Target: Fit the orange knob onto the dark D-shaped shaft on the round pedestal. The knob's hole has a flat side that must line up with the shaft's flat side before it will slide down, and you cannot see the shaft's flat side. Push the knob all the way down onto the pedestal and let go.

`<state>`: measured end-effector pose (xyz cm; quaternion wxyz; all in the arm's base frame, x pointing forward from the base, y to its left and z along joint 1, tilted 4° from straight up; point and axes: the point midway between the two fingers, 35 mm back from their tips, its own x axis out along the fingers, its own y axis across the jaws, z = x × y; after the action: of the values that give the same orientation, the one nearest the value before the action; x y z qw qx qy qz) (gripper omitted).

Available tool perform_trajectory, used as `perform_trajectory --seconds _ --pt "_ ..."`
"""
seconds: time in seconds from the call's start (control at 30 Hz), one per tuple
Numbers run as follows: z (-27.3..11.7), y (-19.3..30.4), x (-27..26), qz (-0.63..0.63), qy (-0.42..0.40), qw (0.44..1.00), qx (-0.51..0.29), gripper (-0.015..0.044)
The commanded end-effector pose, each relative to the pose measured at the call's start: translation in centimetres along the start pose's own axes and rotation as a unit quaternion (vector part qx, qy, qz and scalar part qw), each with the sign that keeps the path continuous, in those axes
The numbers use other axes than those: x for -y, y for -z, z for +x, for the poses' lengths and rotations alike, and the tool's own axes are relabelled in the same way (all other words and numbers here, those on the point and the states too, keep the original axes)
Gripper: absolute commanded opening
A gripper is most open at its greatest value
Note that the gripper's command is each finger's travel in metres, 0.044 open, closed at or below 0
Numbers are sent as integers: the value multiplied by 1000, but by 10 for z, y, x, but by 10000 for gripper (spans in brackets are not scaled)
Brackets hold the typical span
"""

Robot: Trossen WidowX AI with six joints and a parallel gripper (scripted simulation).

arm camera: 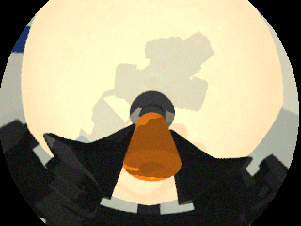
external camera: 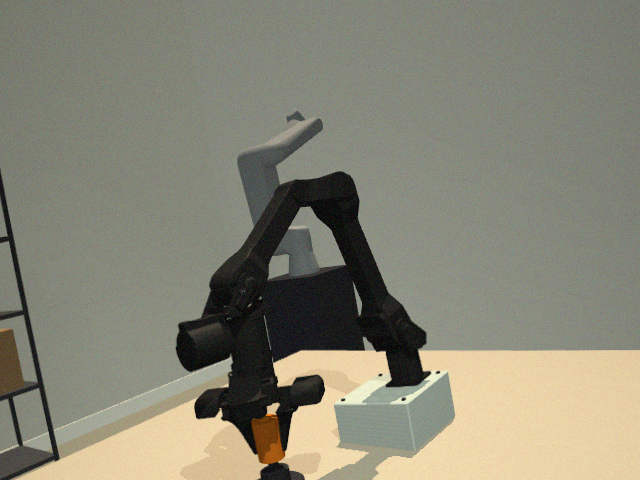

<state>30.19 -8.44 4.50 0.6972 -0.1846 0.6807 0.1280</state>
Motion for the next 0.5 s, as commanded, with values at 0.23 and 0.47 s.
perform_trajectory --seconds 0.23,0.47 --pt "-5 0 -1 -103 3 995 4 0" --pt "-1 1 -2 -103 2 995 4 0"
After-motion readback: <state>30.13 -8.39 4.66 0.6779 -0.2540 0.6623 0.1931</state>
